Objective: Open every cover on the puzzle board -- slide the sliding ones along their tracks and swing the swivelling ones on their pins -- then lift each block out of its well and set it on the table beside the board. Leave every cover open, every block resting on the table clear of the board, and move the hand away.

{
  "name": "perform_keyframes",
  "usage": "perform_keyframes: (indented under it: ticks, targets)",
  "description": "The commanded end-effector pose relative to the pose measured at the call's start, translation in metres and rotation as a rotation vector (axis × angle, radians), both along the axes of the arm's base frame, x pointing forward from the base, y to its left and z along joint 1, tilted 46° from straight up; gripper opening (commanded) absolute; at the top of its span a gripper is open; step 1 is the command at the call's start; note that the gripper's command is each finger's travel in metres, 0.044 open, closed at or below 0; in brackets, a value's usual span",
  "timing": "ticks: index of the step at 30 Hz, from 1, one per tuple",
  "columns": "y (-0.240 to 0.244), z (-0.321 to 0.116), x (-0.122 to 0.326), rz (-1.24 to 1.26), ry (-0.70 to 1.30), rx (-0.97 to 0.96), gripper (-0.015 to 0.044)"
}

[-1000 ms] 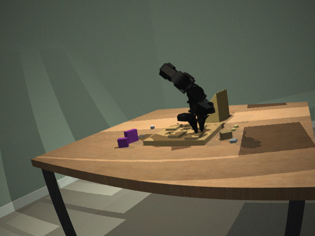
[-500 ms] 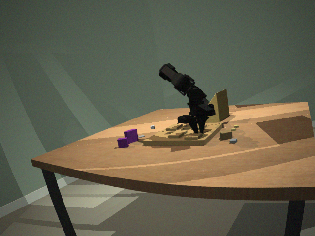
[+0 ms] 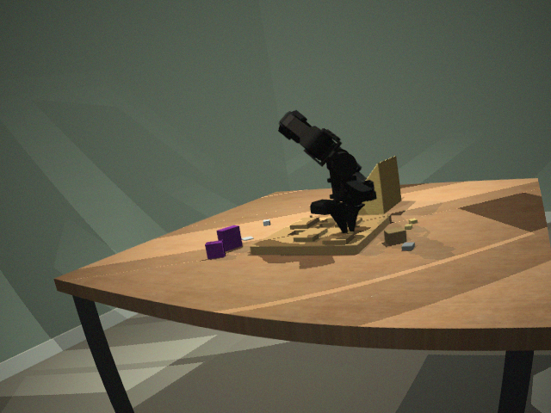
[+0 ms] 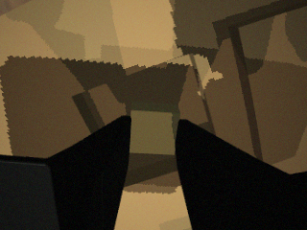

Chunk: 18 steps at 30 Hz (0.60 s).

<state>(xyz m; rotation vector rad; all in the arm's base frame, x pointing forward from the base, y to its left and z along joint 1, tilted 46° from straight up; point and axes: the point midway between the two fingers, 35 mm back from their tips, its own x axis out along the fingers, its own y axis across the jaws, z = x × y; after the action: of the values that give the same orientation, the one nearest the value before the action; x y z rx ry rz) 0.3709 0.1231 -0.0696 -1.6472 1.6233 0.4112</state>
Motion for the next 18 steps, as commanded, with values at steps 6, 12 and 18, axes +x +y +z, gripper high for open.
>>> perform_keyframes:
  ticks: [6,12,18]
  targets:
    - [0.009,0.008,-0.001,-0.002,-0.002,0.004,0.0080]
    - [0.014,0.013,-0.002,-0.002,-0.001,0.003,0.0080]
    - [0.020,0.019,-0.003,-0.002,-0.001,0.003,0.0080]
